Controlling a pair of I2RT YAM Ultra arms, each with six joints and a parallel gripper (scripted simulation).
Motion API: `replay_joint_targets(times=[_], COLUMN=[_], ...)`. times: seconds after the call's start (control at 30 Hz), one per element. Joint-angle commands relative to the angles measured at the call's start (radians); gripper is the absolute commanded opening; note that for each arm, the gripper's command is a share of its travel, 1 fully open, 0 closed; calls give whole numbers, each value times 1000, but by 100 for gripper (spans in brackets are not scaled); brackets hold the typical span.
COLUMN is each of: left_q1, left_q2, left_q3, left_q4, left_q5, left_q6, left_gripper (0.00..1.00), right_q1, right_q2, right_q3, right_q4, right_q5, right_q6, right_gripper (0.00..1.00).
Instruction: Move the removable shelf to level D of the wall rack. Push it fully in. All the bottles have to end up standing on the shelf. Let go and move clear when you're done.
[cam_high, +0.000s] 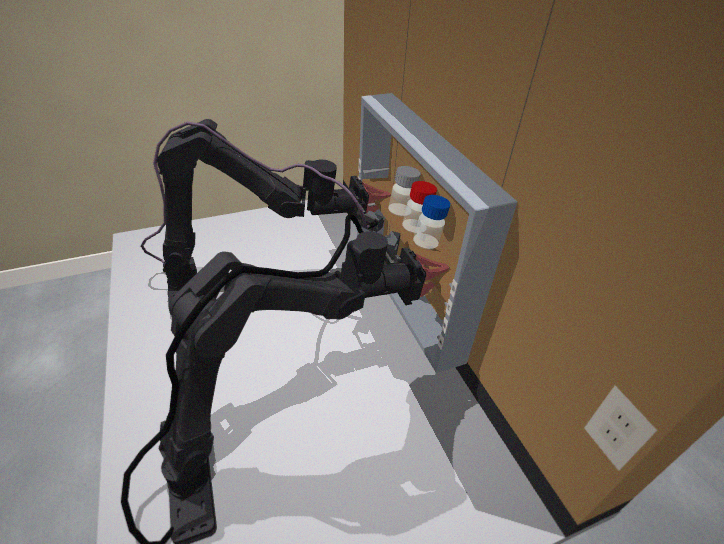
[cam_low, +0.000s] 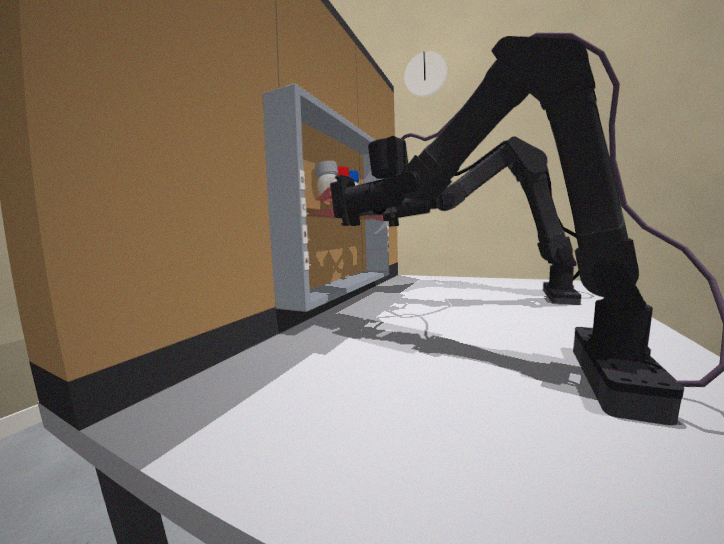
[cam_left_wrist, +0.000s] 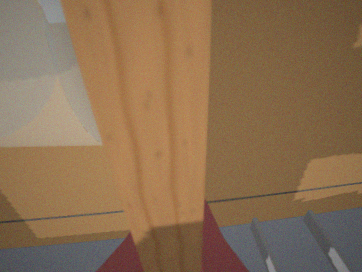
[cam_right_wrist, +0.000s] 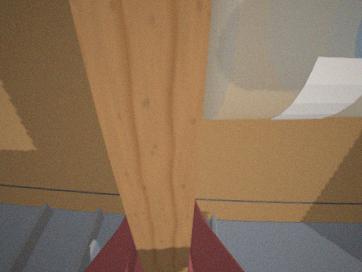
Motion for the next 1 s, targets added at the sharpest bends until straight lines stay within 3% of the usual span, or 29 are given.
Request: replay_joint_targets(times=[0.0, 0.97], left_q1=[8, 7], left_q2=[-48, -69], left_q3=[49, 76], left_q4=[24, -24], left_q5=[4, 3], left_q6=[28, 27], left_gripper=[0, 0], right_q1=[-6, -6], right_q2=[-45, -62], right_q3=[51, 80], right_q4=[21, -25], right_q5=[-4, -2], right_q6=[-22, -22], right_gripper=[0, 0])
